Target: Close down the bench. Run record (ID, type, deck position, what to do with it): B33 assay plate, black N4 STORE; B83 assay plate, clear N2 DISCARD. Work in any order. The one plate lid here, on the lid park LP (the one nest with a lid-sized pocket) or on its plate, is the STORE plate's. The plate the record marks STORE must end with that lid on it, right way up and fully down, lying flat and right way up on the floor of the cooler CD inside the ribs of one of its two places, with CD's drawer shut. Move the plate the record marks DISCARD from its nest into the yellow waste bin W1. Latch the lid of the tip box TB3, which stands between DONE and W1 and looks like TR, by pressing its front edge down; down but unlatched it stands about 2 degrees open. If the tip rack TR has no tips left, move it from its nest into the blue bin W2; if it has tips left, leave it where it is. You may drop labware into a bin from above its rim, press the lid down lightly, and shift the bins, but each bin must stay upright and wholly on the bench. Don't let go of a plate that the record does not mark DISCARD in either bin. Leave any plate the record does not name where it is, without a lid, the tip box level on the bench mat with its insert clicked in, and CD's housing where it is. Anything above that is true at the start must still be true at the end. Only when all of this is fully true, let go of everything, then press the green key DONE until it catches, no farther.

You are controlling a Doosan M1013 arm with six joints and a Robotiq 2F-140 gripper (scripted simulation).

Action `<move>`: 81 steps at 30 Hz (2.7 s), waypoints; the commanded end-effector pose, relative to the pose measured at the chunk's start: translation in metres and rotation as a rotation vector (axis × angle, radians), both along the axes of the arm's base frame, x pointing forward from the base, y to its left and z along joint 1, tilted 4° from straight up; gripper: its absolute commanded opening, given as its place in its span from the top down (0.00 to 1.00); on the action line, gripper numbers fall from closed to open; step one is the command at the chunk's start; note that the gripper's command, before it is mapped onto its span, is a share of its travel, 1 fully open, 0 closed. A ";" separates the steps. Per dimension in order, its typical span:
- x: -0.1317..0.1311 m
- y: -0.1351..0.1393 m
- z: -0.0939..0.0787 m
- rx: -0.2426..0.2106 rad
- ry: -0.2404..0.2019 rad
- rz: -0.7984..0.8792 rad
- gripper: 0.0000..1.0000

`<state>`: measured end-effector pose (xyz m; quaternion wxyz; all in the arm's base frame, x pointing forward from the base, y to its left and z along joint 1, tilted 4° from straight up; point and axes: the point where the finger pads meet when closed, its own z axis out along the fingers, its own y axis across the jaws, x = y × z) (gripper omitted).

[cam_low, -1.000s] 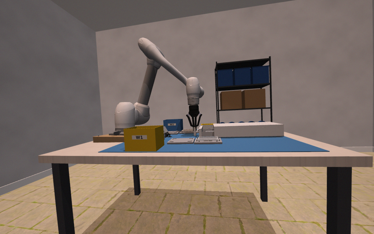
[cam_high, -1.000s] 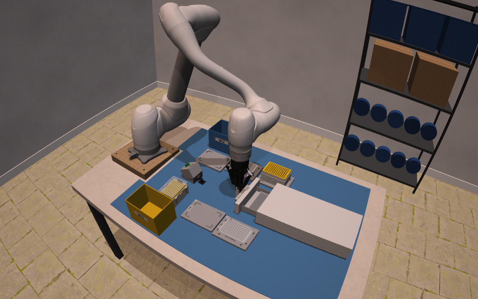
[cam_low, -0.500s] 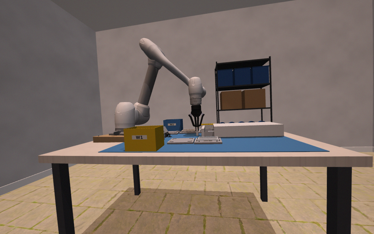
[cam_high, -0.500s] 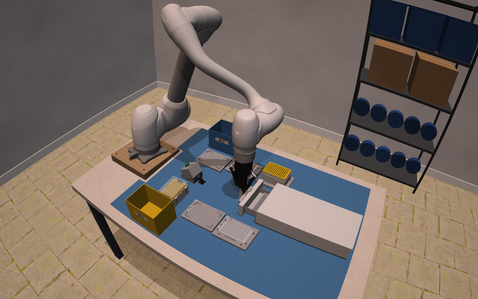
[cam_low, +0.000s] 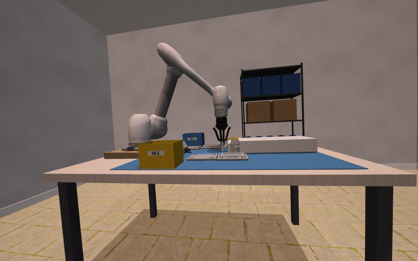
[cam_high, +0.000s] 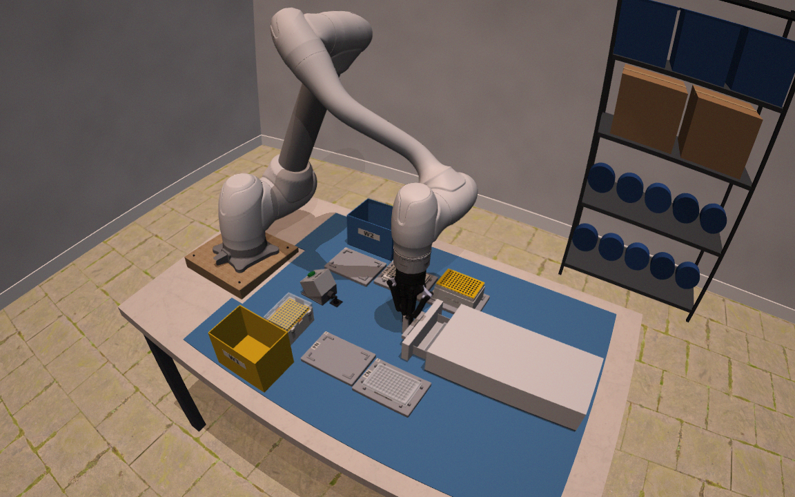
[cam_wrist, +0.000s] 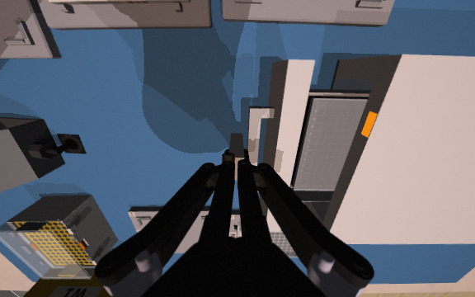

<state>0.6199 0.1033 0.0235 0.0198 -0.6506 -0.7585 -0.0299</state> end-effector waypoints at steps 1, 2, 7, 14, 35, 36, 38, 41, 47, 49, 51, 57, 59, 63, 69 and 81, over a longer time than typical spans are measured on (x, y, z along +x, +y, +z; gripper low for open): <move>0.004 0.001 0.000 0.000 0.000 0.000 1.00; 0.004 0.001 0.000 0.000 0.000 0.000 1.00; 0.009 0.001 0.000 0.000 0.000 0.000 1.00; 0.018 0.003 0.000 0.000 0.000 0.000 1.00; 0.041 0.006 0.001 0.000 0.000 0.000 1.00; 0.041 0.006 0.001 0.000 0.000 0.000 1.00; 0.042 0.006 0.001 0.000 0.000 0.000 1.00; 0.046 0.007 0.001 0.000 0.000 0.000 1.00; 0.054 0.008 0.001 0.000 0.000 0.000 1.00; 0.055 0.008 0.001 0.000 0.000 0.000 1.00; 0.055 0.008 0.001 0.000 0.000 0.000 1.00; 0.055 0.008 0.001 0.000 0.000 0.000 1.00; 0.055 0.008 0.001 0.000 0.000 0.000 1.00; 0.055 0.008 0.001 0.000 0.000 0.000 1.00; 0.055 0.008 0.001 0.000 0.000 0.000 1.00; 0.055 0.008 0.001 0.000 0.000 0.000 1.00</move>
